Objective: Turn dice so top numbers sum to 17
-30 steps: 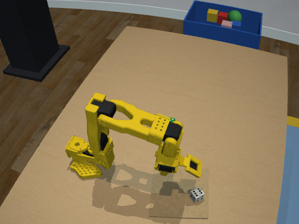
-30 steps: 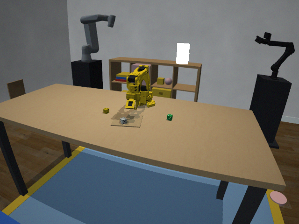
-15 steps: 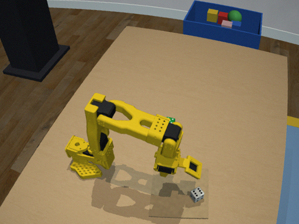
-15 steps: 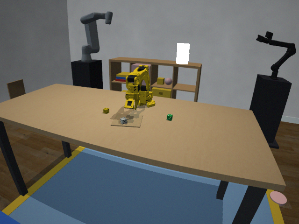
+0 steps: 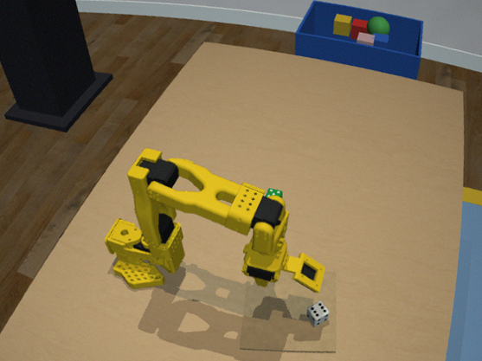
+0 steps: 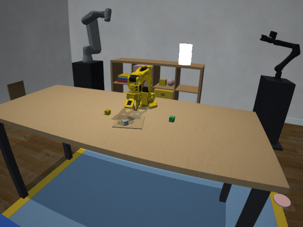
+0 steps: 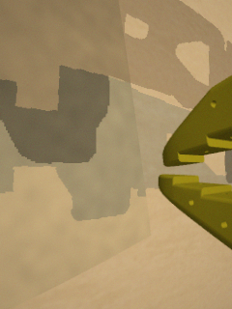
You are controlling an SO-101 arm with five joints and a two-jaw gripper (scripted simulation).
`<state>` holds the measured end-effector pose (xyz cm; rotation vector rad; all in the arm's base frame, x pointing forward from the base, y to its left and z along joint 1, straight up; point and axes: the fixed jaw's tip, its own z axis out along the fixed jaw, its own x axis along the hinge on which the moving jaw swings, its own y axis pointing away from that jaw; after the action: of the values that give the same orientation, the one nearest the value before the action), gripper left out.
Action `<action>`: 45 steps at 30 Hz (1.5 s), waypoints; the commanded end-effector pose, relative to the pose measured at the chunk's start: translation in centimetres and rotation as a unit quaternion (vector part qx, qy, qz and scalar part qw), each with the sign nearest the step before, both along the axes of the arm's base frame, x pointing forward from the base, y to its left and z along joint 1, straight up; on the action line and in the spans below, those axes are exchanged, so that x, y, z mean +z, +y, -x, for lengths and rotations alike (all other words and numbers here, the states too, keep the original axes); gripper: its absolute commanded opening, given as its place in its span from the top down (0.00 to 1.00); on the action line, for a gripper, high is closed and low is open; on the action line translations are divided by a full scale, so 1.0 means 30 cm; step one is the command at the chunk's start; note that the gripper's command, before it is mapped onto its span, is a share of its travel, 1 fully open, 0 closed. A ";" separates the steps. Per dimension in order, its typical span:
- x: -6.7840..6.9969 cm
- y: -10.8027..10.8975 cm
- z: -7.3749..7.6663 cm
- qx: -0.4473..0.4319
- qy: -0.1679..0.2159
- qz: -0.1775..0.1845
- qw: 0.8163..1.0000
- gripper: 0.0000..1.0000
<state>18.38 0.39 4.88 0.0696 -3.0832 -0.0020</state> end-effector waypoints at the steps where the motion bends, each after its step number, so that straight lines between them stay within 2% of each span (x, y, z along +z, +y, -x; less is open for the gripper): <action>1: 0.027 -0.007 -0.019 -0.013 -0.033 0.000 0.999 1.00; 12: 0.027 -0.007 -0.019 -0.013 -0.033 0.000 0.999 0.99; 21: 0.027 -0.007 -0.019 -0.013 -0.033 0.000 0.999 0.87; 32: 0.027 -0.007 -0.019 -0.013 -0.033 0.000 0.999 0.85; 45: 0.027 -0.007 -0.019 -0.013 -0.033 0.000 0.999 0.74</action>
<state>18.53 0.39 4.96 0.0633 -3.0974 -0.0010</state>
